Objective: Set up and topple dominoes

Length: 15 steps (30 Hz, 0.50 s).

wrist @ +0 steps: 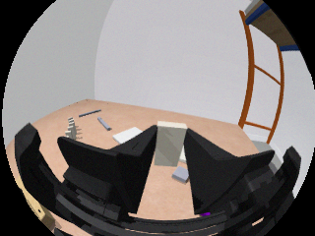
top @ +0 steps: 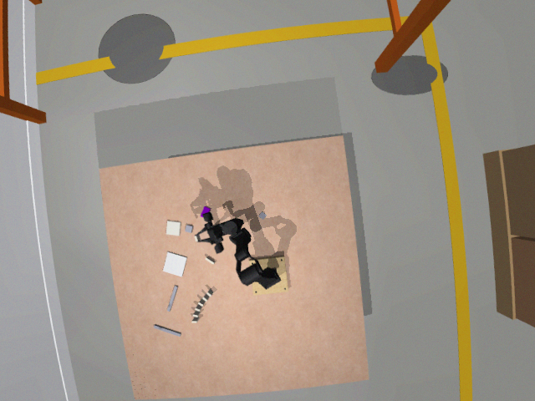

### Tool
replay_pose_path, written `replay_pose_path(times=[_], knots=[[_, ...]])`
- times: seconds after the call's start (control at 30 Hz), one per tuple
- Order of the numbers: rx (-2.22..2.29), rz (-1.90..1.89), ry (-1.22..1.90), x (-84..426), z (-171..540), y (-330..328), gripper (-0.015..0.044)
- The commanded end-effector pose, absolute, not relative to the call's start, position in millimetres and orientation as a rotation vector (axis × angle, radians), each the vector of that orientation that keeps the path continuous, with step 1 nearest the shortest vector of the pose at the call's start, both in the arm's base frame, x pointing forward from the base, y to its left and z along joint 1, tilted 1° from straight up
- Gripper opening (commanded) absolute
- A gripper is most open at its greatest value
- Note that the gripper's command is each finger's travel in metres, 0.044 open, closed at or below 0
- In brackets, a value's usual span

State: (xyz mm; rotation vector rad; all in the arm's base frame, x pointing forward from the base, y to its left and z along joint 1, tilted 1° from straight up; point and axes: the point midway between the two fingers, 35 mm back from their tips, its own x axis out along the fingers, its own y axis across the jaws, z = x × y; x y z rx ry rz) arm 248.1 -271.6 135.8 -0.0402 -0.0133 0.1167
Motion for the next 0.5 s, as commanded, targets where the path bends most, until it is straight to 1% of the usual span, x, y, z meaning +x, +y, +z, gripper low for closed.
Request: replay_pose_path(times=[0.0,0.33,0.47], knots=[[-0.037,0.125,-0.014,247.2,135.7,-269.2,0.0107],[-0.037,0.125,-0.013,247.2,135.1,-269.3,0.0107],[-0.036,0.125,-0.009,248.4,123.2,-271.7,0.0107]])
